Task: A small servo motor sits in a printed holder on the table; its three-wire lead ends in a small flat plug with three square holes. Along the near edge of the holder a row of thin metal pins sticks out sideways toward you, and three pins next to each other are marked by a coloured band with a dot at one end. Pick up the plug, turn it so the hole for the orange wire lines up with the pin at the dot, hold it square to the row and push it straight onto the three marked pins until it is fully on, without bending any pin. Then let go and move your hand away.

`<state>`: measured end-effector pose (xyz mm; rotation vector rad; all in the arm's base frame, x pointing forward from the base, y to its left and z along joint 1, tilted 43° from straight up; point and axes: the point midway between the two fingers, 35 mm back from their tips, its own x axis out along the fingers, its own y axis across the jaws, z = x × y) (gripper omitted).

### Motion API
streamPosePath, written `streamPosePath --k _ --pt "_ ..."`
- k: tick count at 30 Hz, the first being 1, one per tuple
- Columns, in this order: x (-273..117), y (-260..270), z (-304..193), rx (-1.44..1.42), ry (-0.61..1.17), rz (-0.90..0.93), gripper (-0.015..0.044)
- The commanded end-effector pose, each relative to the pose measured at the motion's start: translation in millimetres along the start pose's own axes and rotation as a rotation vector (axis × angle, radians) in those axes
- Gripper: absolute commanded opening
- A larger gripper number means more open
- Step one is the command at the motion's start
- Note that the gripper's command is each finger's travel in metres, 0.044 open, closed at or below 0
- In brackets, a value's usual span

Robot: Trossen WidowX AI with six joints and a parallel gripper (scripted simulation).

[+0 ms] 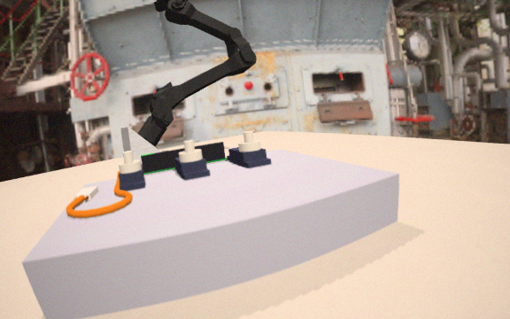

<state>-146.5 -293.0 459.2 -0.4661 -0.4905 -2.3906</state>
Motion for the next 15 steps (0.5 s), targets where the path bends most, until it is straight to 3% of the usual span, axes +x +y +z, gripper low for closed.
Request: streamPosePath --k 1,15 --pt "-23 37 -4 0.040 0.045 0.151 0.0115" --pt "-110 126 -3 0.156 0.163 0.573 0.0115"
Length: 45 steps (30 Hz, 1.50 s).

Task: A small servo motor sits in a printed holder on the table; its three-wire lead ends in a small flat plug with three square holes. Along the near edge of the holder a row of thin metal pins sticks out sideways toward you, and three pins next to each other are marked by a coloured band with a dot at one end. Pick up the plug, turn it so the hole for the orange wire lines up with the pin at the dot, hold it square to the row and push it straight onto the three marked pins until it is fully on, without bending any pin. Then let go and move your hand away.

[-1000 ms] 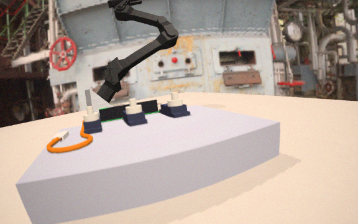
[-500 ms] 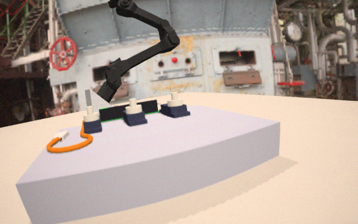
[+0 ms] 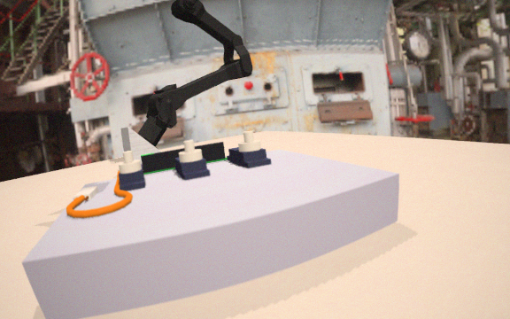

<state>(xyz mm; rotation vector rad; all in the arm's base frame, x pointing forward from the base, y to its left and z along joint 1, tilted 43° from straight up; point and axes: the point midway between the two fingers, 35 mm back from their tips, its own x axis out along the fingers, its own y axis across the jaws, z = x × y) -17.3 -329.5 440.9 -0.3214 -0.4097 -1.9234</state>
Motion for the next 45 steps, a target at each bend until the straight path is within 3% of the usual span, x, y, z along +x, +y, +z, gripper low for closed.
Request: streamPosePath --k 1,16,25,45 --pt "-19 37 -4 0.044 0.034 0.143 0.0115" --pt "-106 139 -5 0.149 0.142 0.612 0.0115" --pt "-177 182 1 0.214 0.202 0.905 0.0115" --pt "-359 205 32 0.337 0.319 1.574 0.0115"
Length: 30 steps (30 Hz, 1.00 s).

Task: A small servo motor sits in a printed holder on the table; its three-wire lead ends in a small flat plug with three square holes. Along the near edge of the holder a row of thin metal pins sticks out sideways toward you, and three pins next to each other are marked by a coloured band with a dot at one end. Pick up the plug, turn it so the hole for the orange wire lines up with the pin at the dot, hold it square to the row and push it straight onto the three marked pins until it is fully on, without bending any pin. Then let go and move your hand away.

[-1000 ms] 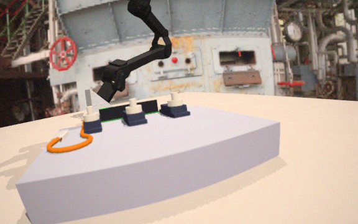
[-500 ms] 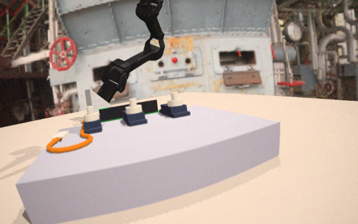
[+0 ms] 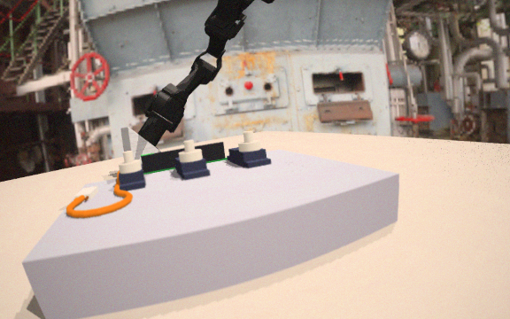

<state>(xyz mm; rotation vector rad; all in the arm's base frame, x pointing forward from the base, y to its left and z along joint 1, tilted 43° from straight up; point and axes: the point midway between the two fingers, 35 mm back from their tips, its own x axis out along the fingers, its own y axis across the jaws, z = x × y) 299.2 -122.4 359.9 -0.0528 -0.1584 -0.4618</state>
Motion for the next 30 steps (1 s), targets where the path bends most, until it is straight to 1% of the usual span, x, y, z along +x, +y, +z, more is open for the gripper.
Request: streamPosePath --k 1,10,18,30 --pt "-11 43 -8 0.029 0.032 0.163 0.0115" --pt "-42 117 -25 0.060 0.111 0.459 0.0115" --pt "-3 126 -66 -0.032 0.346 0.480 0.0115" --pt "47 123 -151 -0.105 0.748 0.525 0.0115"
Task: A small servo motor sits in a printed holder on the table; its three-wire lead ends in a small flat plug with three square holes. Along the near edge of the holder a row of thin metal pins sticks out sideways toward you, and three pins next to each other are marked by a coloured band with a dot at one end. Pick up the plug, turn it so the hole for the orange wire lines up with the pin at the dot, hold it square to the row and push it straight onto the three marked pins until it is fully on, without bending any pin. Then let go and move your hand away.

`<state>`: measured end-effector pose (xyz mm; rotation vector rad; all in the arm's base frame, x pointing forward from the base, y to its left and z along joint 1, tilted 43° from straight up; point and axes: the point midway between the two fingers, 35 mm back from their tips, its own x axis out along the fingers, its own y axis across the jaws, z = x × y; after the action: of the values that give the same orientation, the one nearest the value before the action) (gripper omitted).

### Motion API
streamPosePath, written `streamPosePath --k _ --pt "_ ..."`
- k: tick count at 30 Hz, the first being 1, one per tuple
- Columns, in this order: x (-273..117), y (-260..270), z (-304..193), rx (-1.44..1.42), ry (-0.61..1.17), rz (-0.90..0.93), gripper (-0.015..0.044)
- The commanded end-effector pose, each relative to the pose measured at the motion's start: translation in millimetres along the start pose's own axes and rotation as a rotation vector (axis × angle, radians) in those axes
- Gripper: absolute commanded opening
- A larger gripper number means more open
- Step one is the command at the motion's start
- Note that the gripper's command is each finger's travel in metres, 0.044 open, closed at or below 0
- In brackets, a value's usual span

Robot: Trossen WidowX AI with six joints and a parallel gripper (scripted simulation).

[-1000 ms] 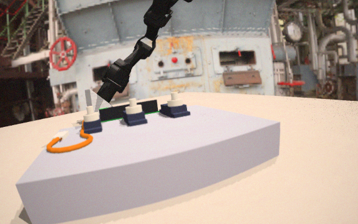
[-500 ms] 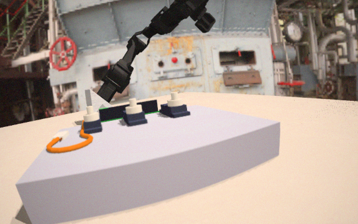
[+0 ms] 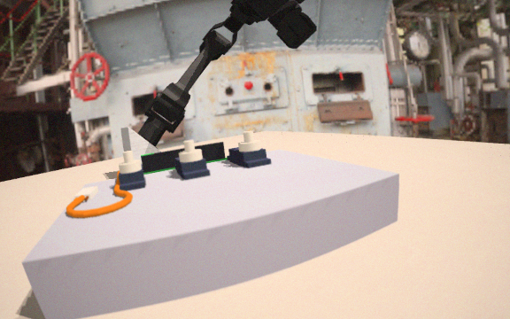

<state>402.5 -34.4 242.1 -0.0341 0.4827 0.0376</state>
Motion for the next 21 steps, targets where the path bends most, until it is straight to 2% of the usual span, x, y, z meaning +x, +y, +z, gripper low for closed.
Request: streamPosePath --k 1,11,21 --pt "30 -15 -21 0.016 0.154 0.031 0.0115" --pt "81 -45 -77 0.101 0.463 0.121 0.0115" --pt "114 -71 -144 0.245 0.736 0.240 0.0115"
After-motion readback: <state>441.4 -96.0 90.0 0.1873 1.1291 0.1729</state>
